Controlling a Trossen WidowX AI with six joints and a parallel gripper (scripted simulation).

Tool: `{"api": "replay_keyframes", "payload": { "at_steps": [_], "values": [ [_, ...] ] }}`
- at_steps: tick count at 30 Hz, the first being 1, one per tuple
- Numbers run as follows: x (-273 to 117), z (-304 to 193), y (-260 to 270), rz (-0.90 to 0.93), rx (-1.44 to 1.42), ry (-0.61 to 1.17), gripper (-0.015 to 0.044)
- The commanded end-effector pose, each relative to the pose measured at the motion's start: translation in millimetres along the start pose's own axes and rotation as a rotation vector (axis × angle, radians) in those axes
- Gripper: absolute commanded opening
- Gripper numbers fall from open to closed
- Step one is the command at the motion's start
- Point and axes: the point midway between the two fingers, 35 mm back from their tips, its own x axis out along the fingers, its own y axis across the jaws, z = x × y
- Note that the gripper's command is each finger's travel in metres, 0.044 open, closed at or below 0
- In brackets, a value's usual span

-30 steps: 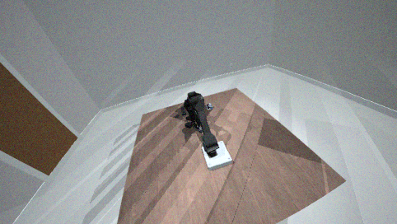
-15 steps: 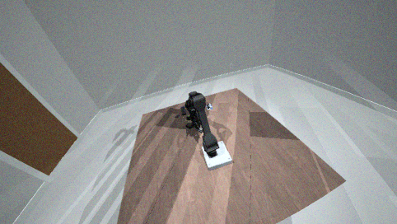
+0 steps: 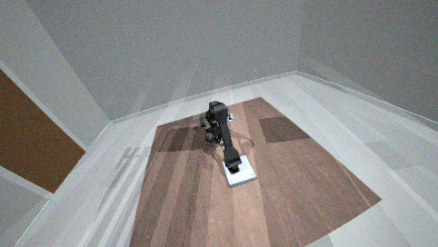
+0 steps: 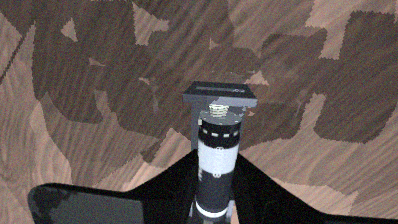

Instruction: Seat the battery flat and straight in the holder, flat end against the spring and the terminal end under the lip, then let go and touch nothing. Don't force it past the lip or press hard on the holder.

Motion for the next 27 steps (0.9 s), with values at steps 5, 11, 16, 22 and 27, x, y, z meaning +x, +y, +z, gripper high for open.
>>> {"api": "replay_keyframes", "payload": {
  "at_steps": [5,11,16,22,27],
  "values": [
    [0.5,-3.0,1.1,0.004,-0.006,-0.016,0.0075],
    [1.1,-7.1,1.2,0.003,-0.007,-0.021,0.0075],
    [1.6,-10.6,1.3,0.001,-0.007,-0.025,0.0075],
    [2.1,-13.0,1.5,-0.002,-0.007,-0.026,0.0075],
    [2.0,-12.8,1.5,-0.003,-0.007,-0.027,0.0075]
  ]
}}
